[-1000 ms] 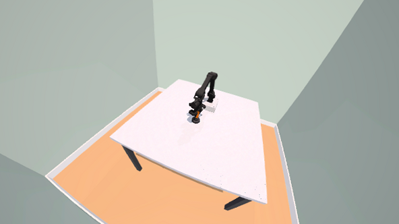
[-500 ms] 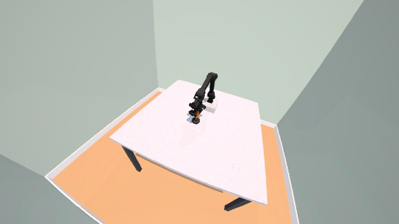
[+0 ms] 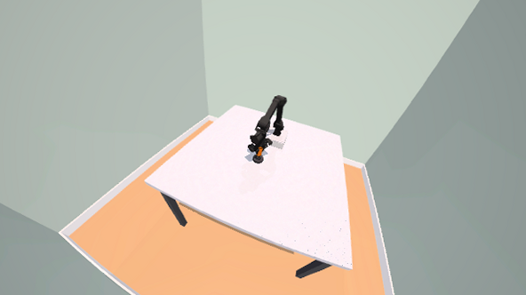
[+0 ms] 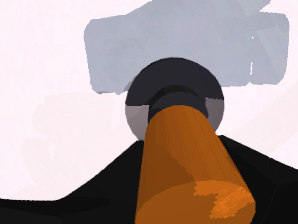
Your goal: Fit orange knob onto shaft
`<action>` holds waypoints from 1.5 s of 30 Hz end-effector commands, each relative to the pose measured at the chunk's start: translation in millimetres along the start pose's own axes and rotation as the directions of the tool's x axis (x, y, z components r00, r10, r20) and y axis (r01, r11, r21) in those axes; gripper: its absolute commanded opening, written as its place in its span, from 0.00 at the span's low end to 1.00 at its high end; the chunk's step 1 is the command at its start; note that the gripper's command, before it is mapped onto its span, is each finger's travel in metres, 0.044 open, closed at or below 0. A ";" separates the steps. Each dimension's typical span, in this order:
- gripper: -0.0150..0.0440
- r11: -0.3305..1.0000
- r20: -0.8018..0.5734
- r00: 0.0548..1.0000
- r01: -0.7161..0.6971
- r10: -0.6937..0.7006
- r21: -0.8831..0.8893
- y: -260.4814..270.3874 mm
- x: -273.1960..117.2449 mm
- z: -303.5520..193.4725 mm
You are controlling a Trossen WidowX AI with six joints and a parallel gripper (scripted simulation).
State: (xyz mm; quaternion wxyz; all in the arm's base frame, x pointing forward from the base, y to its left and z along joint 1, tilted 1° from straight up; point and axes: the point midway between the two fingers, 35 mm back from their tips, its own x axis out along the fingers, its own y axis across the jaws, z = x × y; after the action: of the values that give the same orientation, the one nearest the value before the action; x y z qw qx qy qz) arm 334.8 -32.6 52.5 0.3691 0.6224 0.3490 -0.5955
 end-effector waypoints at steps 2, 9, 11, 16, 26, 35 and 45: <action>0.25 1.000 -0.004 1.000 0.001 -0.001 0.006 -0.5 1.4 -0.6; 0.25 1.000 -0.004 1.000 0.001 -0.001 0.006 -3.4 2.2 0.6; 0.25 1.000 -0.004 1.000 0.002 -0.002 0.006 -4.1 2.2 0.8; 0.25 1.000 -0.004 1.000 0.002 -0.002 0.006 -5.3 3.5 1.3; 0.25 1.000 -0.004 1.000 0.002 -0.002 -0.015 -5.3 4.1 1.3; 0.25 1.000 -0.004 1.000 0.002 -0.002 -0.015 -5.3 4.5 1.3; 0.25 0.999 -0.004 1.000 0.002 -0.002 0.046 -5.3 4.9 1.3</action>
State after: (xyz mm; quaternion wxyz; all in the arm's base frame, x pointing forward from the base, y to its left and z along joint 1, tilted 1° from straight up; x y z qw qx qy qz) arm 331.3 -31.9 48.1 0.3562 0.6321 0.3353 -0.6010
